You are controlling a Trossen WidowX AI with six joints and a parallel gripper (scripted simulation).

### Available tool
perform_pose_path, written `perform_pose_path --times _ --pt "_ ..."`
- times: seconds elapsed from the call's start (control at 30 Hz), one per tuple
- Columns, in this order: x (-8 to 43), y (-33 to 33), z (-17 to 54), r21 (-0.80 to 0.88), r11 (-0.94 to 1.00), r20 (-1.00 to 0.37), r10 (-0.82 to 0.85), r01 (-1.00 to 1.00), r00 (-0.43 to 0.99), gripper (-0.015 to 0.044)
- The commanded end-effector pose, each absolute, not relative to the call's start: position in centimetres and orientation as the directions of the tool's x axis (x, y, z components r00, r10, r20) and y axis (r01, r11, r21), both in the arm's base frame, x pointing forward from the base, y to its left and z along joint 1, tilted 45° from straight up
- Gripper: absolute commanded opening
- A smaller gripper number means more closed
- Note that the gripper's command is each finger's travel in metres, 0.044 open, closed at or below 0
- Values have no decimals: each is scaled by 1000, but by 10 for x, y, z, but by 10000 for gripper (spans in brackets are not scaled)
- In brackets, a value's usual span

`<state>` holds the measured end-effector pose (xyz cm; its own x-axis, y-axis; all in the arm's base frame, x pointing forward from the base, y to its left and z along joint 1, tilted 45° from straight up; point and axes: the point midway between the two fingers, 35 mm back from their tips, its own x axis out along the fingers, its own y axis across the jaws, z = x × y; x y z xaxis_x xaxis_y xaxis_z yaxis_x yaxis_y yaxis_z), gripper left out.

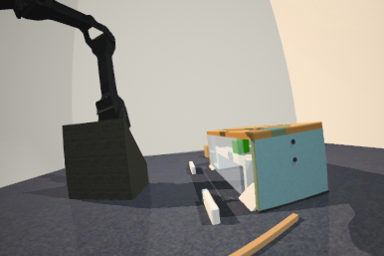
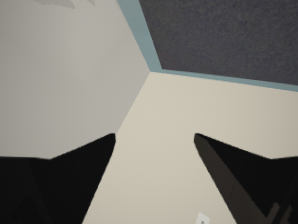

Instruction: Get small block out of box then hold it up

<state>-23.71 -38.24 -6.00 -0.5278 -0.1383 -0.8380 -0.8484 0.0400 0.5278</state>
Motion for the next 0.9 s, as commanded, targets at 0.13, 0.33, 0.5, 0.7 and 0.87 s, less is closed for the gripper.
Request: perform_pose_path --times 0.13,0.33,0.5,0.7,0.87 --pt "-180 -404 -53 487 -408 -873 -200 -772 -445 400" --pt "-98 -418 -42 362 -858 -914 -251 -364 -318 400" --pt "-47 -418 -35 270 -963 -936 -262 1 -236 400" --pt "5 -408 -26 170 -914 -946 -256 369 -199 400" --pt "54 -394 -18 82 -710 -961 -241 699 -132 400"
